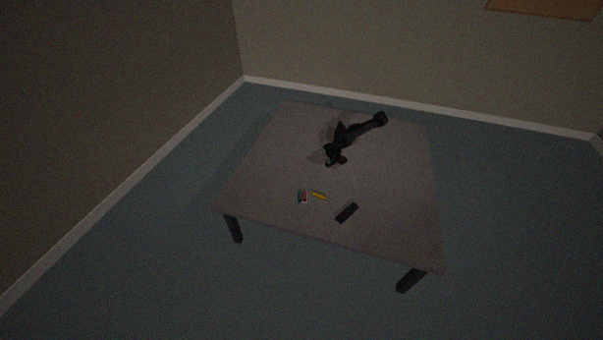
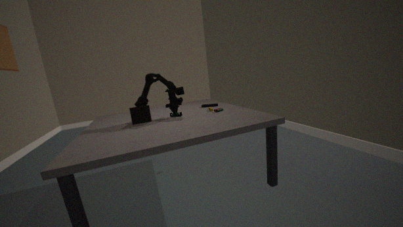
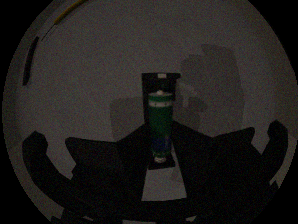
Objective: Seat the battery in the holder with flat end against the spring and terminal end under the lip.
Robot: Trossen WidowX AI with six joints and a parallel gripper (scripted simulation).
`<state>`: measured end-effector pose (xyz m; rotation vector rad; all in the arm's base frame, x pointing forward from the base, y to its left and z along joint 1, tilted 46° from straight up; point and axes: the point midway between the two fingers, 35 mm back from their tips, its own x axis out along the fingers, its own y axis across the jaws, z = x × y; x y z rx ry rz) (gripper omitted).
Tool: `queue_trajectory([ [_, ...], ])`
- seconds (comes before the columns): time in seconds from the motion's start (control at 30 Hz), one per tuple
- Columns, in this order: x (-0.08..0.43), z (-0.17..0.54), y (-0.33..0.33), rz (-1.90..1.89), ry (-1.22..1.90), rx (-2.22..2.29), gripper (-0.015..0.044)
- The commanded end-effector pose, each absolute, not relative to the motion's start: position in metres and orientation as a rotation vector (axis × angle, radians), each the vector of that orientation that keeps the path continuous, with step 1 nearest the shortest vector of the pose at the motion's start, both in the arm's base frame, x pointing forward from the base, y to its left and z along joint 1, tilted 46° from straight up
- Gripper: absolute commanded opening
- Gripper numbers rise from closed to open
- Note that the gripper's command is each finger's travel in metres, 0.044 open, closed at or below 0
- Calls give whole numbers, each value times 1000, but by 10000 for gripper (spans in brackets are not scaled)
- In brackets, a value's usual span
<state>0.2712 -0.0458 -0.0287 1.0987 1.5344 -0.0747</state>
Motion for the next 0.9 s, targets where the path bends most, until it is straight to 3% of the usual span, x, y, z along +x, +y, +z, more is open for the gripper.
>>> queue_trajectory([
  [0.0,269,-31,-44,-58,1568,1112,66],
  [0.87,275,-31,-45,-9,1659,1116,66],
])
